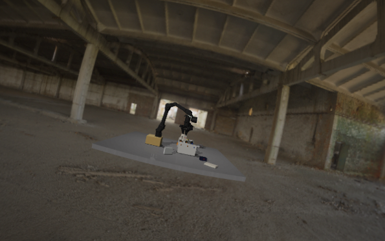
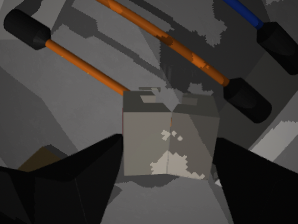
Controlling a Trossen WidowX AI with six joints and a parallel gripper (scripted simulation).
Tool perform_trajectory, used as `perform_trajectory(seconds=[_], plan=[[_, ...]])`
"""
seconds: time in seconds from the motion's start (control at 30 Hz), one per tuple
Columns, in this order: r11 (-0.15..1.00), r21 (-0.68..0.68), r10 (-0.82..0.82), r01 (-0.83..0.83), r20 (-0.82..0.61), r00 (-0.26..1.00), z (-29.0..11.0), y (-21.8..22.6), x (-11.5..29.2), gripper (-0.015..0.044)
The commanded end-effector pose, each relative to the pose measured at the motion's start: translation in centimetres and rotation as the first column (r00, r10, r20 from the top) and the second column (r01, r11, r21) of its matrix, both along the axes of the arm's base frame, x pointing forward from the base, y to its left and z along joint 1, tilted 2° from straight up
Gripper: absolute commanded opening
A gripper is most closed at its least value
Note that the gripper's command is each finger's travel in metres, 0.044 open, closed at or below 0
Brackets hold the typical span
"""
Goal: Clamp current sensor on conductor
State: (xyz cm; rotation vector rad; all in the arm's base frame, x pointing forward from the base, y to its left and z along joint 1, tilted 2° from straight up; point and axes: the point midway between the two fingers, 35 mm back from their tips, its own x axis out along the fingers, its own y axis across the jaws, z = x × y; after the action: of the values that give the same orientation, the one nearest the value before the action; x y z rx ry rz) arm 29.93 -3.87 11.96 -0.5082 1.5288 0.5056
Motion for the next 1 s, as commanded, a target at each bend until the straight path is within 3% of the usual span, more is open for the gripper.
perform_trajectory(seconds=[0.0,0.3,0.63,0.8,0.97], plan=[[0.988,0.001,0.153,-0.153,0.006,0.988,0.0,0.1,0.9,0.0],[0.887,0.004,0.462,-0.462,0.006,0.887,-0.3,0.4,2.5,0.0],[0.665,0.007,0.747,-0.747,0.007,0.665,-0.8,0.7,4.2,0.0],[0.541,0.008,0.841,-0.841,0.007,0.541,-1.1,0.9,5.0,0.0],[0.536,0.008,0.844,-0.844,0.007,0.536,-1.2,0.9,5.0,0.0]])
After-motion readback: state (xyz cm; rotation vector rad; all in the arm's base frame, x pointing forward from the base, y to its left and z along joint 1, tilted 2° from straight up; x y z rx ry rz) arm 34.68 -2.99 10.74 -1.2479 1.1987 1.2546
